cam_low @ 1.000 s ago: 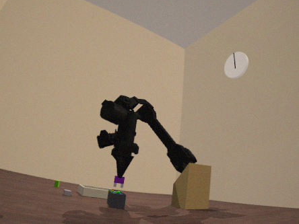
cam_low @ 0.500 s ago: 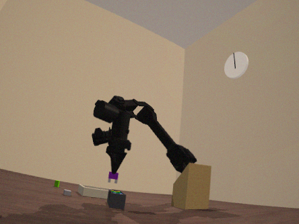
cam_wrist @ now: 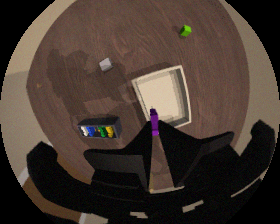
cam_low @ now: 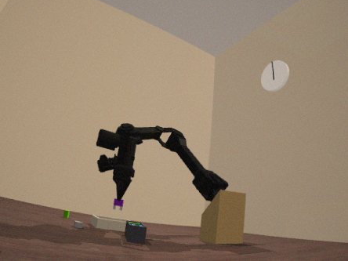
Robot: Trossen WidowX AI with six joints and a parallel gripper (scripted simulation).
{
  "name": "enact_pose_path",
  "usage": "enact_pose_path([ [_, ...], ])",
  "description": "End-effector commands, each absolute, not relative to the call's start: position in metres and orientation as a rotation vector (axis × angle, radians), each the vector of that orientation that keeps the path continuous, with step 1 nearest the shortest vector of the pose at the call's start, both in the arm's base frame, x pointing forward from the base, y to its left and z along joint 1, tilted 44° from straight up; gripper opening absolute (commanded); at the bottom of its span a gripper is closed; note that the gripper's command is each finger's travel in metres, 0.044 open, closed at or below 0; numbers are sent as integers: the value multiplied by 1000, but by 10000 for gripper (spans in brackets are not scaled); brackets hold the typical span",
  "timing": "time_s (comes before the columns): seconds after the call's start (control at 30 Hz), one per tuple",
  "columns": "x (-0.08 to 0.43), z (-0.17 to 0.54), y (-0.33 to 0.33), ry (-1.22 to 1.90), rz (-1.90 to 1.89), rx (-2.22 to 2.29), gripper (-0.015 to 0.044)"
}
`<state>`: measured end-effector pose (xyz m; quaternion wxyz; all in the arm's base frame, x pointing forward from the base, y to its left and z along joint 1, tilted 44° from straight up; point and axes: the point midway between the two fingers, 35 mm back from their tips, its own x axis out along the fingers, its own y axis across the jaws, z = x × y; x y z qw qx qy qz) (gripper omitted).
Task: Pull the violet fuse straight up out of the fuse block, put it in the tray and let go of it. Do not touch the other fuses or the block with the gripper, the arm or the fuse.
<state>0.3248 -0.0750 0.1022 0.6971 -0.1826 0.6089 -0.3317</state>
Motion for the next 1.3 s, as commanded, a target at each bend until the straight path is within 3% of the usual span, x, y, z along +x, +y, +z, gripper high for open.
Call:
enact_pose_path([
  [0.0,322,123,-94,1347,-750,-415,0],
  [1.13,322,98,-126,1346,-754,-418,0],
  [1.27,324,101,-126,1336,-759,-413,105],
])
